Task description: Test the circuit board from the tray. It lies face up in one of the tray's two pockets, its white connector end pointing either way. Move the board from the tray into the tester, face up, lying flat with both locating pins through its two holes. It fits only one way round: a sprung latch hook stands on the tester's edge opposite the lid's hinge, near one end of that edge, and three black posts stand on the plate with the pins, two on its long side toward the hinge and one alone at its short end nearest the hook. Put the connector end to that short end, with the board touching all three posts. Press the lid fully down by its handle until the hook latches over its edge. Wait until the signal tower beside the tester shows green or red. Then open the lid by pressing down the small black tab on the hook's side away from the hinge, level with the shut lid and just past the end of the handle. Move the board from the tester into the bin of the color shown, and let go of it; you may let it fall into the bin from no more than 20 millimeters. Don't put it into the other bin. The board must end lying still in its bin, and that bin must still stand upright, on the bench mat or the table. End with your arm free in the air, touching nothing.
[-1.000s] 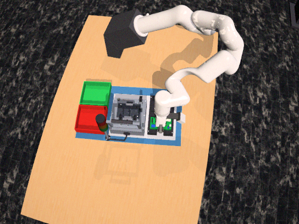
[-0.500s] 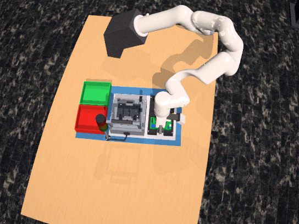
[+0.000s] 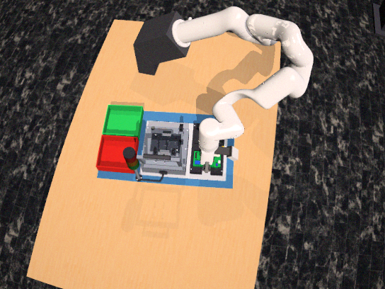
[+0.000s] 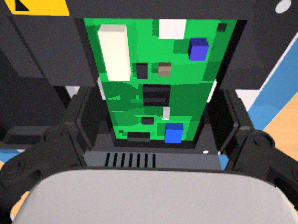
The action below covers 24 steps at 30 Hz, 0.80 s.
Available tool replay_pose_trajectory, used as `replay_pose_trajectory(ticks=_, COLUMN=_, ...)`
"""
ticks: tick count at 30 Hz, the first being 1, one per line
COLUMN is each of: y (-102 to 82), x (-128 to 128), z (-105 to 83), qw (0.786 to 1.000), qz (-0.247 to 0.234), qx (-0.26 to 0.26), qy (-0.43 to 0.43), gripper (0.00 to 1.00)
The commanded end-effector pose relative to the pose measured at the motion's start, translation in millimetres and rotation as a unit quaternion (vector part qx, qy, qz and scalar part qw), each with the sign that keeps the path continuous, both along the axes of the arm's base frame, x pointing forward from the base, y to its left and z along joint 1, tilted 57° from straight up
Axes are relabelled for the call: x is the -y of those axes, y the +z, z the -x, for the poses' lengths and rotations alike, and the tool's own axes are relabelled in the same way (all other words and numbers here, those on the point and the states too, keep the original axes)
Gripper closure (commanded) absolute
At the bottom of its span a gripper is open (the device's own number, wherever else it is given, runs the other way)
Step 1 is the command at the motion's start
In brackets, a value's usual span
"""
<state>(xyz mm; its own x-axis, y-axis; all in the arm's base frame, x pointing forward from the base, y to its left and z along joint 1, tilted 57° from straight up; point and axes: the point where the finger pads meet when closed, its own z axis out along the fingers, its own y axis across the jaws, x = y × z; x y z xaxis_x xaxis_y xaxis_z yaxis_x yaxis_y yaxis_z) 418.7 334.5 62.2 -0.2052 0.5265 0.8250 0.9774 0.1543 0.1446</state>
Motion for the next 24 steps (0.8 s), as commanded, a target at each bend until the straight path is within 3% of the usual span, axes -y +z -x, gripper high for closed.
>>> replay_pose_trajectory(ticks=1, y=0.7, x=0.6, z=-1.0, qw=1.000, qz=0.000, qx=0.001, qy=-0.001, gripper=0.05)
replay_pose_trajectory(ticks=24, y=0.7, x=0.6, z=-1.0, qw=1.000, qz=0.000, qx=0.001, qy=-0.001, gripper=0.15)
